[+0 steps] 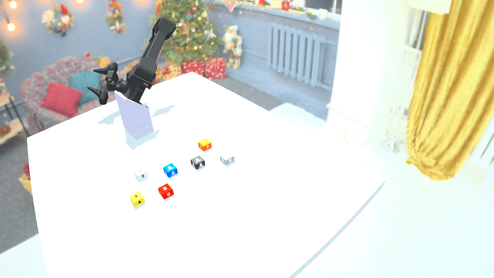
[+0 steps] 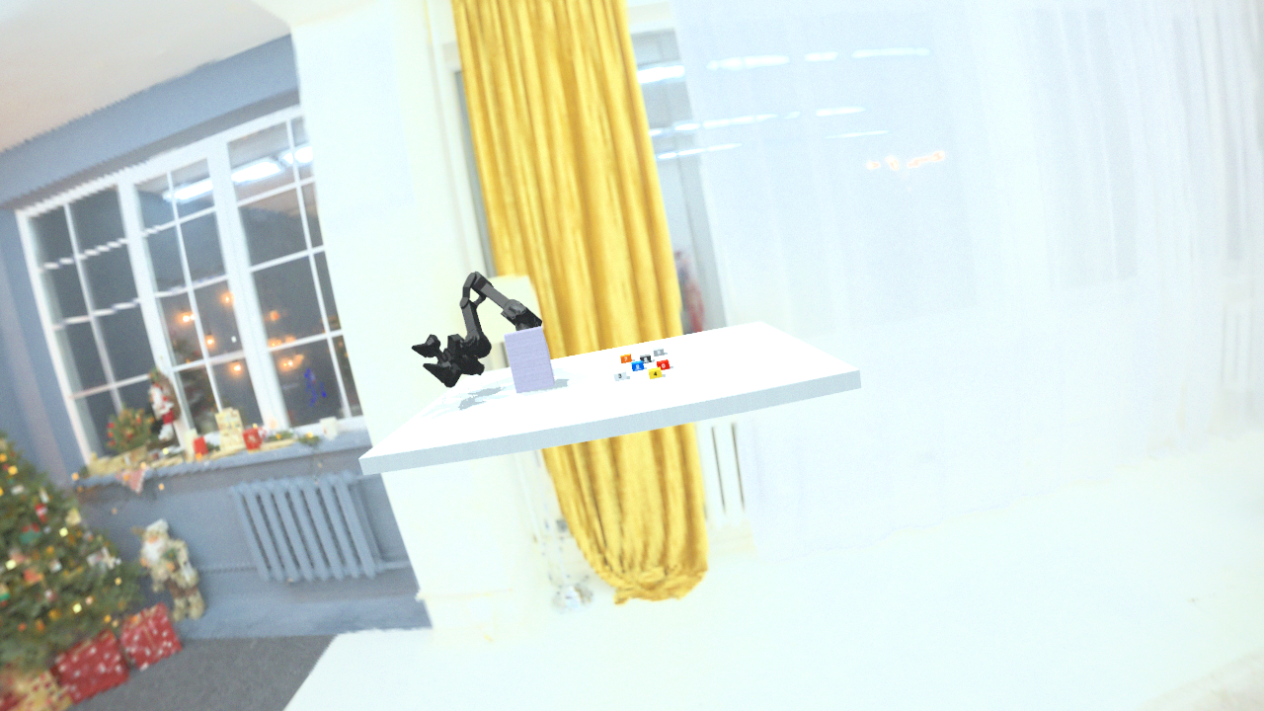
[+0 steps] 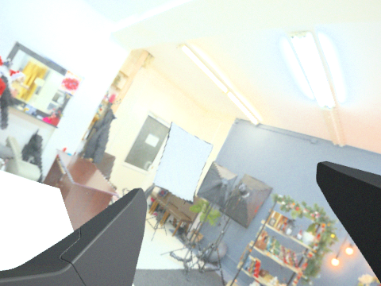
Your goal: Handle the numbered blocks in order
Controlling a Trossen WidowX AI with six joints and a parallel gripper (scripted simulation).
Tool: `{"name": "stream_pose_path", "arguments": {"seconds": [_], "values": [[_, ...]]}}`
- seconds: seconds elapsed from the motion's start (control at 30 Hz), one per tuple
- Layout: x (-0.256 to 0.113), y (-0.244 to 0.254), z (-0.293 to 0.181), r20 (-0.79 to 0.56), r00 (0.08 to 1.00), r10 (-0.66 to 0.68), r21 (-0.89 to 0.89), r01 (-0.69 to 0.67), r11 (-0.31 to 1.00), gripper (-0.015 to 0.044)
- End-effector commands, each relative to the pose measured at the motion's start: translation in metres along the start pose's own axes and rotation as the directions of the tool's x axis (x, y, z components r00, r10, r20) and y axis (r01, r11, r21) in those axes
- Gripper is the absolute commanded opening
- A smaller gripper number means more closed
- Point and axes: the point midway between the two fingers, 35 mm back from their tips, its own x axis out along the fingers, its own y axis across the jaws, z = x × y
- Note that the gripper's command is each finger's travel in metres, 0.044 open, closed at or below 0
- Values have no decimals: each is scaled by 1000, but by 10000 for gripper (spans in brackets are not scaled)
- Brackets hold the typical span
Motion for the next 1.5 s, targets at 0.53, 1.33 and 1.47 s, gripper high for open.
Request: {"name": "stream_pose_path", "arguments": {"seconds": [0.53,1.33,1.47], "values": [[-121,-97,-103,-502,852,-150,326,347,880,400],[-458,-196,-50,-960,-23,-278,-54,993,102,400],[-514,-180,-11,-949,-210,-233,-212,977,-18,400]]}}
